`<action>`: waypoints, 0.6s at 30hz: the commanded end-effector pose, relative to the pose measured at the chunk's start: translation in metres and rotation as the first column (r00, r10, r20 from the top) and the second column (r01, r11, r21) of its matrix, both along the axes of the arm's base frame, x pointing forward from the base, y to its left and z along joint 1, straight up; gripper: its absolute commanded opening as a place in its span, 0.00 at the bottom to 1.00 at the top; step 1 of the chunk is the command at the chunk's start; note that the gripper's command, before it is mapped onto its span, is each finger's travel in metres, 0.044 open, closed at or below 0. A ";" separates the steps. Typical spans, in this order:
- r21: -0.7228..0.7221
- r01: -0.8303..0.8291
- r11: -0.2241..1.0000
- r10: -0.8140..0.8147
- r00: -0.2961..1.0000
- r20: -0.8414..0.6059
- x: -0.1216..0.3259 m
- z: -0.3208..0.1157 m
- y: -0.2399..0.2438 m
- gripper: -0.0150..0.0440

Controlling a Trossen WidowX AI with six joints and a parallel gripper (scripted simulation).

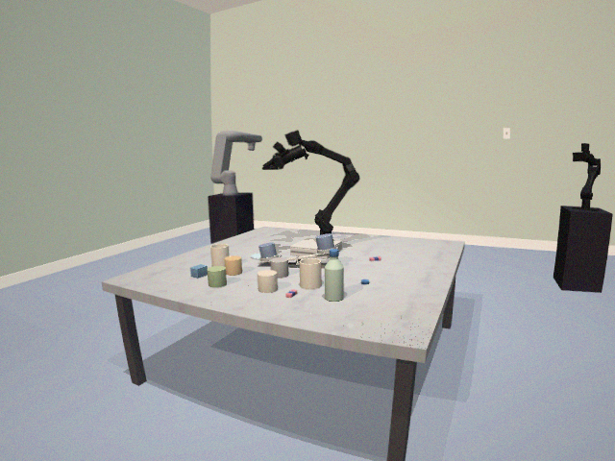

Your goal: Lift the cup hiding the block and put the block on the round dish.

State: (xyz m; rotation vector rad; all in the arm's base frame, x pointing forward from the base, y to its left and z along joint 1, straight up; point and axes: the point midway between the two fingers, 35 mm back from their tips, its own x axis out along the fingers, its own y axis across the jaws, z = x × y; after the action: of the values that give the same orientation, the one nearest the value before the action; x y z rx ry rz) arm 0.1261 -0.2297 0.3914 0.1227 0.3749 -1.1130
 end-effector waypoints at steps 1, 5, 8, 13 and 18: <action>0.050 -0.124 0.991 0.128 0.989 -0.078 0.011 -0.024 0.014 1.00; 0.097 -0.233 0.968 0.245 0.960 -0.133 0.020 -0.044 0.028 1.00; 0.133 -0.313 0.940 0.333 0.928 -0.166 0.026 -0.059 0.040 1.00; 0.196 -0.440 0.876 0.476 0.855 -0.205 0.034 -0.083 0.061 1.00; 0.256 -0.559 0.789 0.611 0.760 -0.221 0.040 -0.106 0.085 1.00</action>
State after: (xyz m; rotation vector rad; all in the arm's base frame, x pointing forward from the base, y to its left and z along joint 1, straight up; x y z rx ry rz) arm 0.1624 -0.1620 0.3017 0.0051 0.6872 -0.5754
